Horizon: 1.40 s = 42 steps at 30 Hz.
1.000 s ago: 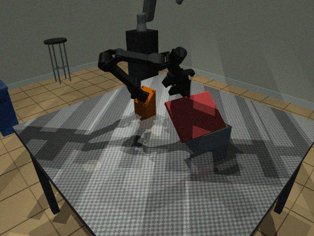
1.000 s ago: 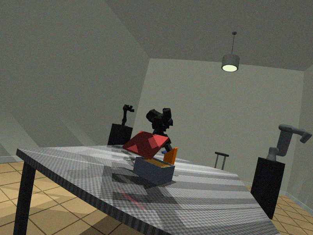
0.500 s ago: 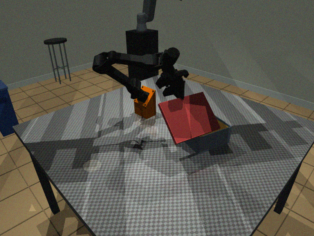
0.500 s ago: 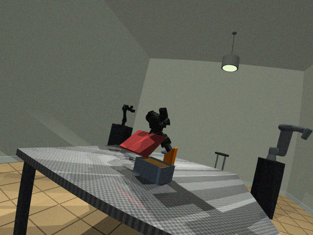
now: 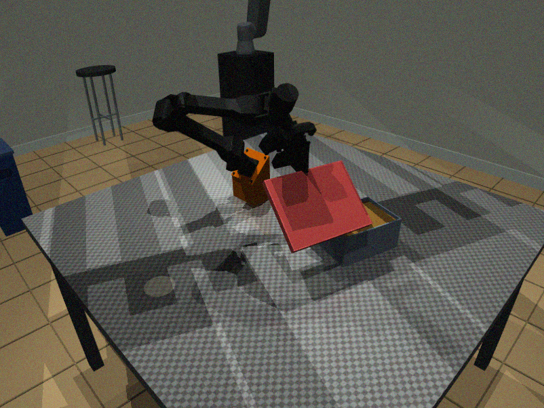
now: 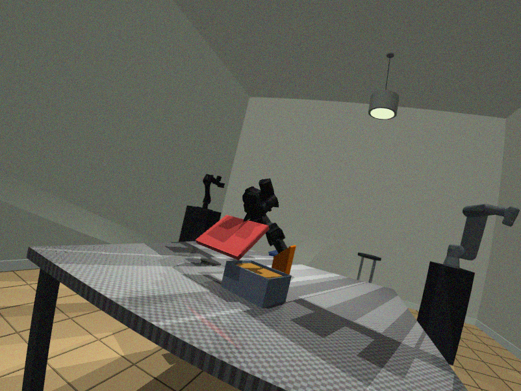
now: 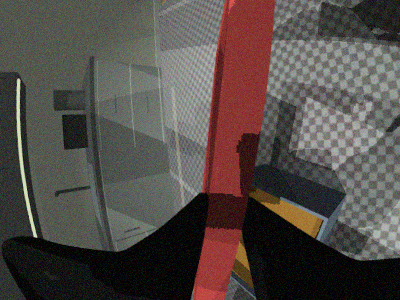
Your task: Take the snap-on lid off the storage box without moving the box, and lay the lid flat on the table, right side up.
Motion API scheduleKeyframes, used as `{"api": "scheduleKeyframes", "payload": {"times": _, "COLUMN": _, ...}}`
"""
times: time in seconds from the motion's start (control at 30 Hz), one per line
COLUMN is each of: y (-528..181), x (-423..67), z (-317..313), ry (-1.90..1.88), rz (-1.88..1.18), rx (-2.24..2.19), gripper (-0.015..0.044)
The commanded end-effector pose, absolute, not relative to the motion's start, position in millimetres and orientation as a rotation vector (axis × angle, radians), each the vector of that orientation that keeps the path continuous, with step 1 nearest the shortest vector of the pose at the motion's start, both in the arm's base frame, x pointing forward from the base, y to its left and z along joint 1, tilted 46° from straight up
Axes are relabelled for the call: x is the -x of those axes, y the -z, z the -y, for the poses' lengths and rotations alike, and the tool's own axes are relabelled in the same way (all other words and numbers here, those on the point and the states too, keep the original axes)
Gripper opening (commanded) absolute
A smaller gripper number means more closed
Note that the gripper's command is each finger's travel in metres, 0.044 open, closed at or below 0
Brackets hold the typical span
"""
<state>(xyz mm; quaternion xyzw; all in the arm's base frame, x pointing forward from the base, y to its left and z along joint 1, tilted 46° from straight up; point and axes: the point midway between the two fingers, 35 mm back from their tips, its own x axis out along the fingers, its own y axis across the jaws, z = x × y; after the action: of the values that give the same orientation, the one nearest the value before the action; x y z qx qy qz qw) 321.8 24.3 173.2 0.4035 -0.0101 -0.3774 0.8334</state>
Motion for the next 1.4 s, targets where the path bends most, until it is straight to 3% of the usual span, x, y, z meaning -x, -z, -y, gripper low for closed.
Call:
{"api": "scheduleKeyframes", "payload": {"times": 0.0, "y": -179, "x": -318, "z": -19, "ry": 0.797, "rz": 0.016, "rx": -0.852, "gripper": 0.0}}
{"api": "scheduleKeyframes", "payload": {"times": 1.37, "y": -232, "x": -283, "z": 33, "ry": 0.798, "rz": 0.015, "rx": -0.848, "gripper": 0.0}}
